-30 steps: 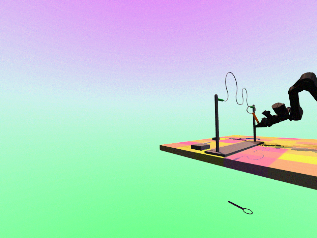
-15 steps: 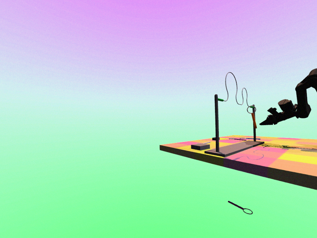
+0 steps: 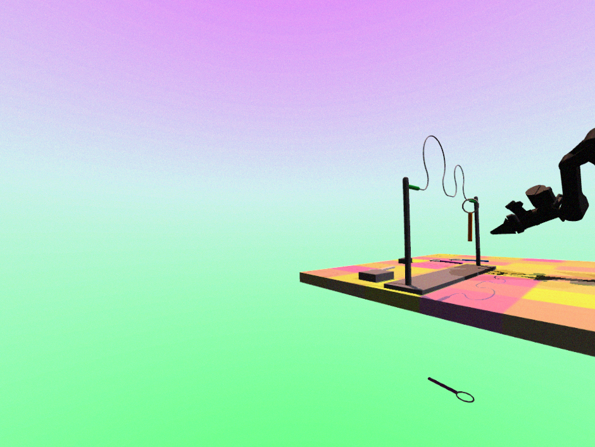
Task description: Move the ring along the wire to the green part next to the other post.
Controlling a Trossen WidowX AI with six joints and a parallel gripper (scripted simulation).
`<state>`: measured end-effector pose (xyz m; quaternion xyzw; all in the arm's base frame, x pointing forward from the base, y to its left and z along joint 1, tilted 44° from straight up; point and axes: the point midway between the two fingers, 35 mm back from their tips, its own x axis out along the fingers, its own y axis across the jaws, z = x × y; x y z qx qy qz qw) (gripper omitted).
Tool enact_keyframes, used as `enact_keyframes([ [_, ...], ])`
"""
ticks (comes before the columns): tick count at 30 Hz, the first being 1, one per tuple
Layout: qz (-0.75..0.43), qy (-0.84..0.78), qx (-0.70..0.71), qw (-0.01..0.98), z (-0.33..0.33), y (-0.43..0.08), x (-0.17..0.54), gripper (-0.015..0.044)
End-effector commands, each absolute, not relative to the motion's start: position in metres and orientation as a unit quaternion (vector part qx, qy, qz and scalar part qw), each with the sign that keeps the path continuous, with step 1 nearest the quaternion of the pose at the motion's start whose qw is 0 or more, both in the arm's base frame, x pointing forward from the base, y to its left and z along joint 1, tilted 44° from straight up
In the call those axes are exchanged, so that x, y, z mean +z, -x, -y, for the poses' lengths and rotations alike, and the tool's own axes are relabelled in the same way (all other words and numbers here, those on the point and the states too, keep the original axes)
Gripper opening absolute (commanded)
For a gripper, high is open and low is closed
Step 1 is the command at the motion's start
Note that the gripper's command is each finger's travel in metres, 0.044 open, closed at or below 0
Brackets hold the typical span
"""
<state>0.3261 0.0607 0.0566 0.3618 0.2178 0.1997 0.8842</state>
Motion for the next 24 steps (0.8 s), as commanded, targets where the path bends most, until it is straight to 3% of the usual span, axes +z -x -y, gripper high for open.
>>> enact_keyframes([
  [1, -0.22, -0.361, 0.2, 0.884, -0.061, -0.324, 0.055, 0.016],
  [18, -0.22, -0.361, 0.2, 0.884, -0.061, -0.324, 0.055, 0.016],
  [24, -0.218, -0.363, 0.199, 0.884, -0.042, -0.284, 0.064, 0.0317],
])
